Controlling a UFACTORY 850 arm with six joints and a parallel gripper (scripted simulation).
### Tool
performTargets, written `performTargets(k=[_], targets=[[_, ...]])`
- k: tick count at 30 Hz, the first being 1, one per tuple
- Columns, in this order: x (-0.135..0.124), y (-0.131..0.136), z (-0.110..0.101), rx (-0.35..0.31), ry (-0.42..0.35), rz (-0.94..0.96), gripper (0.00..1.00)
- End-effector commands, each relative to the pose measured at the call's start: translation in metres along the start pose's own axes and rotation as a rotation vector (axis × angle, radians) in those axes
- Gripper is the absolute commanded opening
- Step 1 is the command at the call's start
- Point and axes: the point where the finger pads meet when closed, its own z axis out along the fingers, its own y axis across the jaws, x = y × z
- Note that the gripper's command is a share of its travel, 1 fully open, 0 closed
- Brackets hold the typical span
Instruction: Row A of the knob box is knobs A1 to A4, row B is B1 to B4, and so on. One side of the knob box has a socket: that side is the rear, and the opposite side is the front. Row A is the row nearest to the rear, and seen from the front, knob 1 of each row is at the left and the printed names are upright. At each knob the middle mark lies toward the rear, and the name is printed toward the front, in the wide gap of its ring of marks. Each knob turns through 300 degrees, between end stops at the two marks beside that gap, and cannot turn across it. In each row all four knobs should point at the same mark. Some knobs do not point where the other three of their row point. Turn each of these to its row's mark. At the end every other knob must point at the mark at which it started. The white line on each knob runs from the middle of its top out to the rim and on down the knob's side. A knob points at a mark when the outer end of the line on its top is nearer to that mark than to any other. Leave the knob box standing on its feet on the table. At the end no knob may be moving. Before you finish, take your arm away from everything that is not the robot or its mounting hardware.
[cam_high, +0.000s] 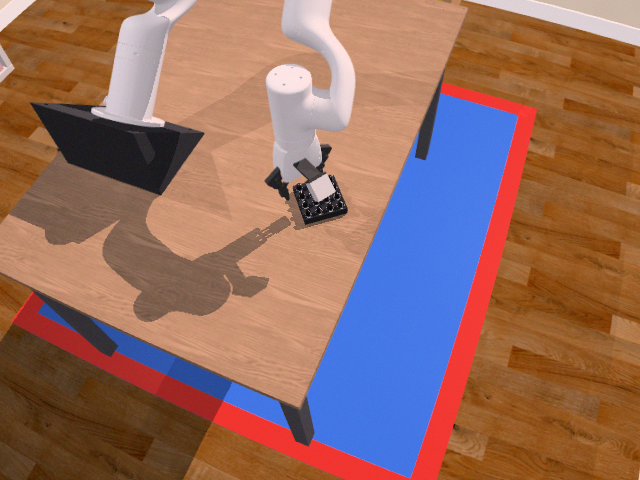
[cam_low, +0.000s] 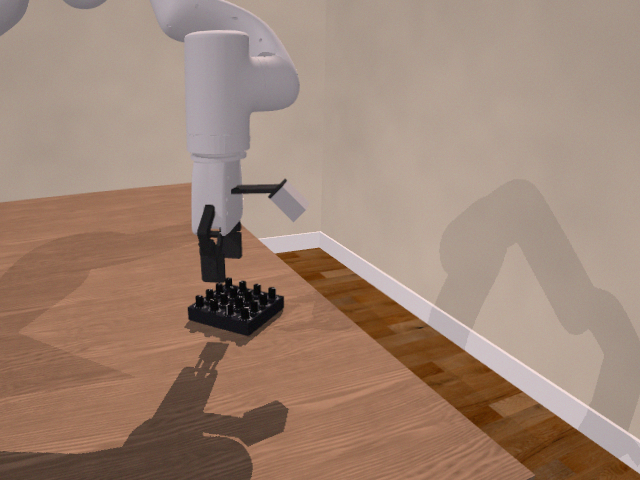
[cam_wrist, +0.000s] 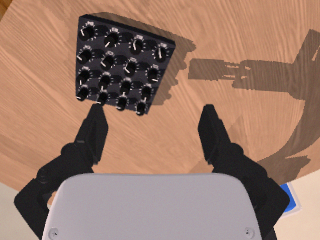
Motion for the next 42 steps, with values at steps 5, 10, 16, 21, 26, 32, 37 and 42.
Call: performTargets(k=[5, 10, 16, 21, 26, 32, 37, 42], targets=[[0.005, -0.0013, -0.004, -0.008, -0.008, 0.249, 1.0], [0.0053, -0.0013, -0.0042, -0.009, -0.008, 0.267, 1.0], [0.0053, -0.0013, -0.0042, -0.009, -0.008, 0.267, 0.19], [0.0053, -0.0013, -0.0042, -0.009, -0.008, 0.267, 0.19], [0.0053, -0.0013, -0.0042, -0.009, -0.008, 0.267, 0.19], [0.0053, -0.0013, -0.0042, -0.009, -0.008, 0.267, 0.19], [0.0053, -0.0013, -0.0042, -0.009, -0.008, 0.267, 0.19], [0.0053, -0.0013, -0.0042, -0.009, -0.008, 0.267, 0.19]])
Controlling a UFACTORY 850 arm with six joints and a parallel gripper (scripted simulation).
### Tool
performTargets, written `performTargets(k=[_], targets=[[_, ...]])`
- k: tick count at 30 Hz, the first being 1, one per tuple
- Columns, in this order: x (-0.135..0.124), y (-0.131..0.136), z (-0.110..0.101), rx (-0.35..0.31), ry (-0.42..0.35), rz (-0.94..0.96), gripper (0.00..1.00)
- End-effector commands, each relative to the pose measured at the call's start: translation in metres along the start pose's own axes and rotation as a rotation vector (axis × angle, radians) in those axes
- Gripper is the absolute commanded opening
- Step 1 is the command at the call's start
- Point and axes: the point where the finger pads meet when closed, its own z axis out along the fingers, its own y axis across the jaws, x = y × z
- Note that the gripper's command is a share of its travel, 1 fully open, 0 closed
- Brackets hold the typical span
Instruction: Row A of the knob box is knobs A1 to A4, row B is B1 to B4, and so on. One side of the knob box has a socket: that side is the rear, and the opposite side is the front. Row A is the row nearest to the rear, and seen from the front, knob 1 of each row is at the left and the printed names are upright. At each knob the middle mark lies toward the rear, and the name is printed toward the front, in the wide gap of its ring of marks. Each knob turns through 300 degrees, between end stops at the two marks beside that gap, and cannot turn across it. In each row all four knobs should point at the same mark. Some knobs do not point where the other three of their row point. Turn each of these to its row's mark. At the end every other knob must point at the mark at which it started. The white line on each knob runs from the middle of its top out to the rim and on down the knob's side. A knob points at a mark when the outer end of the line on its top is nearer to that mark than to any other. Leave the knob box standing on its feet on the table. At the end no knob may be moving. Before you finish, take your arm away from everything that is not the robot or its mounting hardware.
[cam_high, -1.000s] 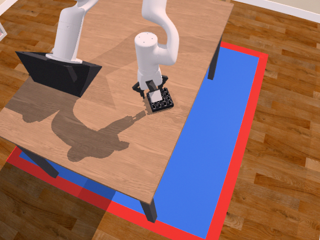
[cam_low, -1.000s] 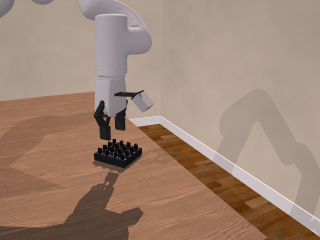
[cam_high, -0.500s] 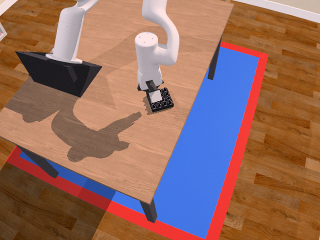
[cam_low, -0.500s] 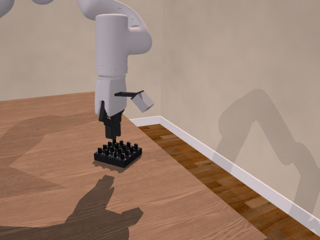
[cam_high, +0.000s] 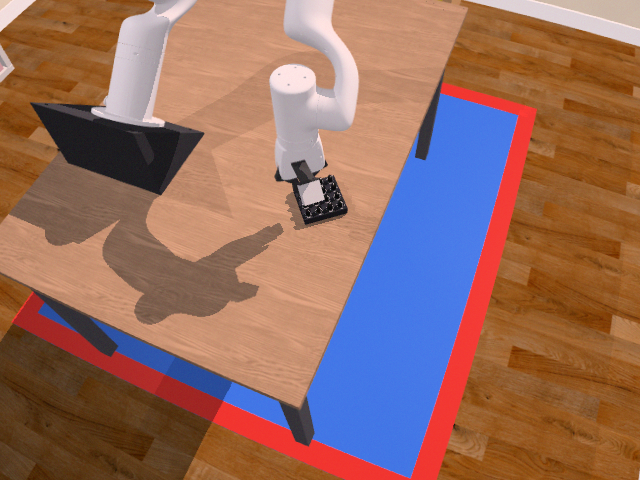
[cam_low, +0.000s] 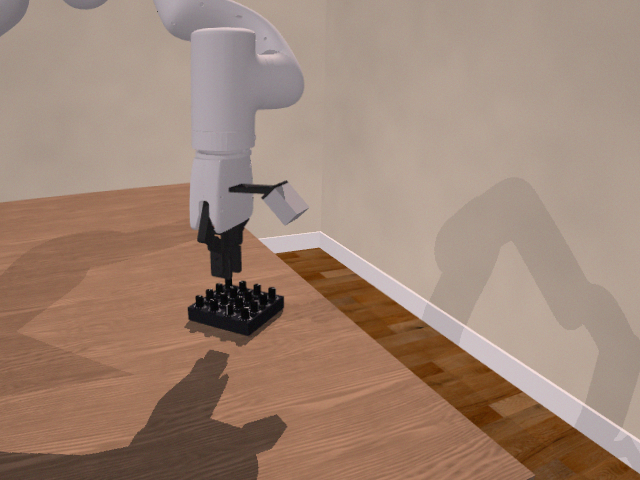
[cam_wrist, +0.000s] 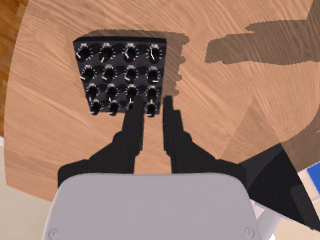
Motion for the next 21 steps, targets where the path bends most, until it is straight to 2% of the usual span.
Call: performTargets(k=[1, 21], targets=[[0.0006, -0.0005, -0.0008, 0.001, 0.002, -0.001, 0.19], [0.0008, -0.0007, 0.0058, 0.0, 0.001, 0.009, 0.19]])
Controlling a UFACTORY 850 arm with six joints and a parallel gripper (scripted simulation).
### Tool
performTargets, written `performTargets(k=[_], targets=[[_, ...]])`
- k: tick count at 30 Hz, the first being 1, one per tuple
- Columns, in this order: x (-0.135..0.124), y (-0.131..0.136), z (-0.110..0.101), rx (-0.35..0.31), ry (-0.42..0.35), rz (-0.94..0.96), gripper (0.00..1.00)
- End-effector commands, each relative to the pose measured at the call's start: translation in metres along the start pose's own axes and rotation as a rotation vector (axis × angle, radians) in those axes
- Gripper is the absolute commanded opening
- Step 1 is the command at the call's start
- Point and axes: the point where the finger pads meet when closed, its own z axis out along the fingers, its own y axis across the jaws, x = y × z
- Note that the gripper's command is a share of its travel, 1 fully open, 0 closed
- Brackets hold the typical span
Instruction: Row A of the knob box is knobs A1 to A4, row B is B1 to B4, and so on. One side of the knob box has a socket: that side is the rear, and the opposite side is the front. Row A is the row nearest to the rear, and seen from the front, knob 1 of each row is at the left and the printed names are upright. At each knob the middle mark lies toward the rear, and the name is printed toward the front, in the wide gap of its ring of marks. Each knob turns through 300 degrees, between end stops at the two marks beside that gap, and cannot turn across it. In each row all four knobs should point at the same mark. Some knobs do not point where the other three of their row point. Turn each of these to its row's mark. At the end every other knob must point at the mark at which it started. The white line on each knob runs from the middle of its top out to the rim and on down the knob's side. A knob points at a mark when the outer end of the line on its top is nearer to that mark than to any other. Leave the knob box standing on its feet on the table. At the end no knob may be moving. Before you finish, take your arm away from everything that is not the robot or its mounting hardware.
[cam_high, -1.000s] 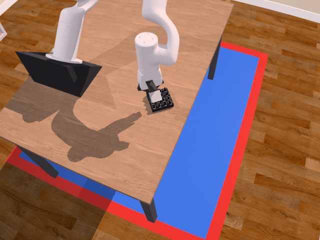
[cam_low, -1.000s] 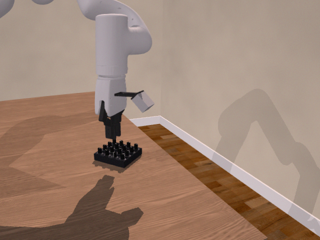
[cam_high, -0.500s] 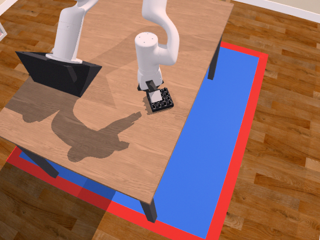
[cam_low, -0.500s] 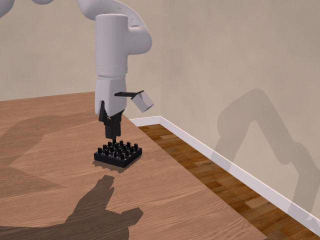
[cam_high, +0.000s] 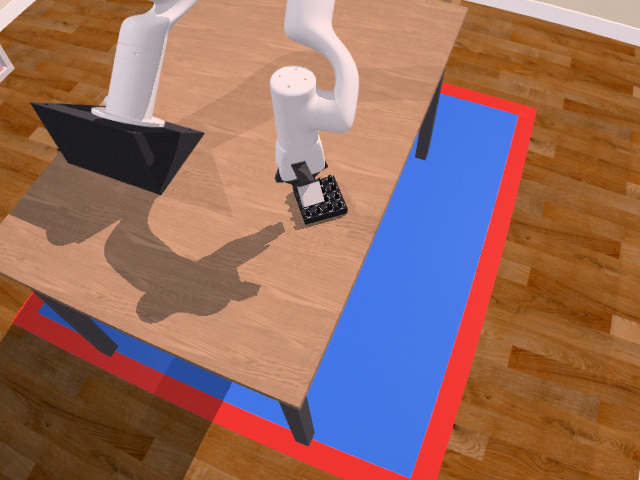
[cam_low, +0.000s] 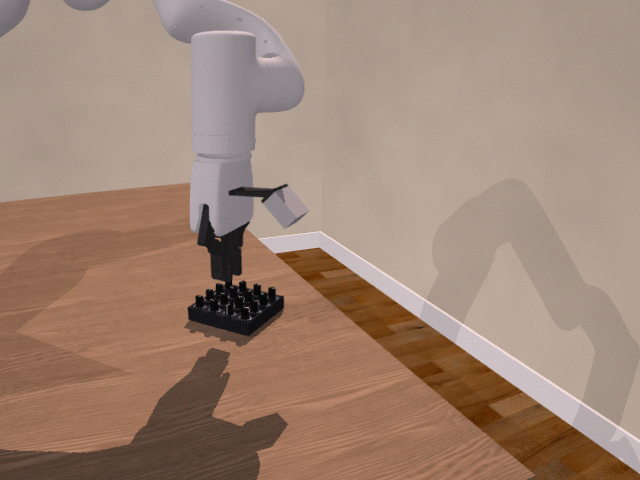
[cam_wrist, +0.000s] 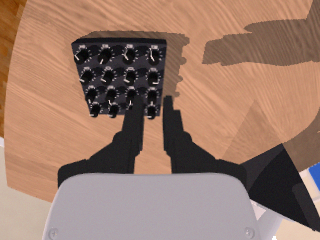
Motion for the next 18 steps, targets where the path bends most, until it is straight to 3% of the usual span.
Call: performTargets(k=[1, 18], targets=[[0.001, -0.001, 0.002, 0.001, 0.001, 0.001, 0.19], [0.001, -0.001, 0.02, 0.001, 0.001, 0.001, 0.19]])
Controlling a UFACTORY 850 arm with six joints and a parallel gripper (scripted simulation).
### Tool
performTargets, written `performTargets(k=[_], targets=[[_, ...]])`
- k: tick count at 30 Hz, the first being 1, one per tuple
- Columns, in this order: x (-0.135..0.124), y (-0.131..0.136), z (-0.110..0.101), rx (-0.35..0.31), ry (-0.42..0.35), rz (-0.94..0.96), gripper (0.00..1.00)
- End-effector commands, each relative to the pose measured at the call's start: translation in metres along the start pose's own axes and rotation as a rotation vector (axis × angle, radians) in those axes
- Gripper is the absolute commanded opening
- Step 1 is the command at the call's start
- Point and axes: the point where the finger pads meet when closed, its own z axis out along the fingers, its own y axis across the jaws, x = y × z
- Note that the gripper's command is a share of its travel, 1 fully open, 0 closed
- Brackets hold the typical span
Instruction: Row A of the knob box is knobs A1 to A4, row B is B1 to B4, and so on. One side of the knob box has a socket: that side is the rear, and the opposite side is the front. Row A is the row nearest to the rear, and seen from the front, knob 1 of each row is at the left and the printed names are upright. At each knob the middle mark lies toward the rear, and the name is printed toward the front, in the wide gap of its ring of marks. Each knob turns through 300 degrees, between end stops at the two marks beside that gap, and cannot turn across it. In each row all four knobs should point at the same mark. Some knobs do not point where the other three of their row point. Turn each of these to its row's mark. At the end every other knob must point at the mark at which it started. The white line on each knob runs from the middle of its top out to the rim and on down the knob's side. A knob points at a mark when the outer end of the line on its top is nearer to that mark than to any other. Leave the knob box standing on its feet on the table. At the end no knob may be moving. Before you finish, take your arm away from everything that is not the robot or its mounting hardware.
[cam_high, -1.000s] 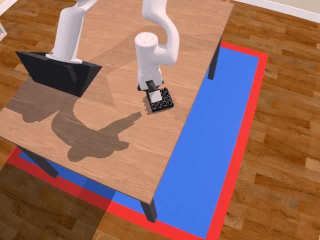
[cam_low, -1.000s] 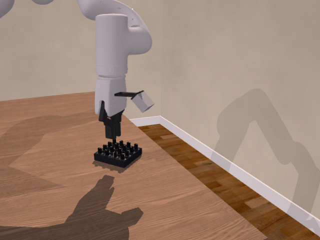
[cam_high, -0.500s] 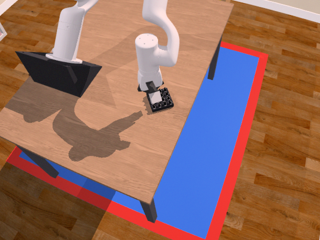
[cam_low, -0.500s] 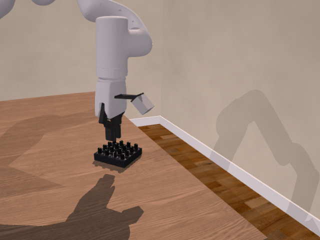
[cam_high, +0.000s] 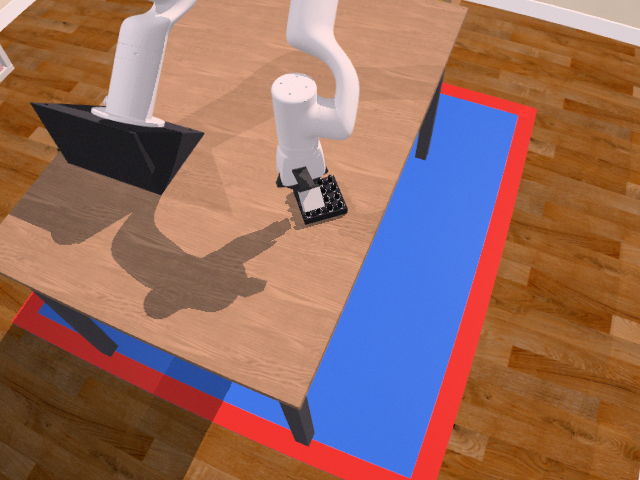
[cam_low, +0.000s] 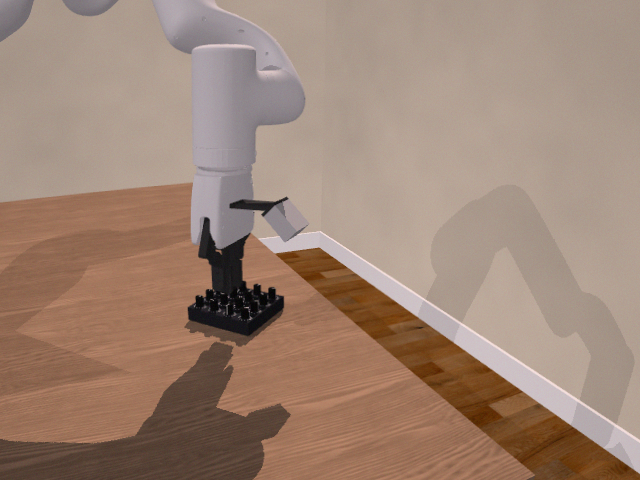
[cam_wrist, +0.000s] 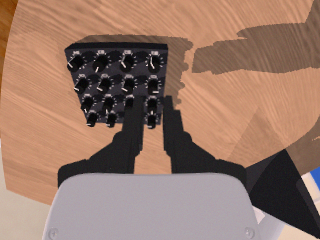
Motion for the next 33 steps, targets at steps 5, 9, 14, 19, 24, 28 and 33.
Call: performTargets(k=[5, 9, 14, 19, 24, 28, 33], targets=[[0.001, -0.001, 0.007, 0.001, 0.002, -0.001, 0.19], [0.001, -0.001, 0.012, 0.001, 0.002, -0.001, 0.19], [0.001, -0.001, 0.016, 0.001, 0.002, -0.001, 0.19], [0.001, -0.001, 0.018, 0.001, 0.002, -0.001, 0.19], [0.001, -0.001, 0.02, 0.001, 0.002, -0.001, 0.19], [0.001, -0.001, 0.021, 0.001, 0.002, -0.001, 0.19], [0.001, -0.001, 0.021, 0.001, 0.002, -0.001, 0.19]])
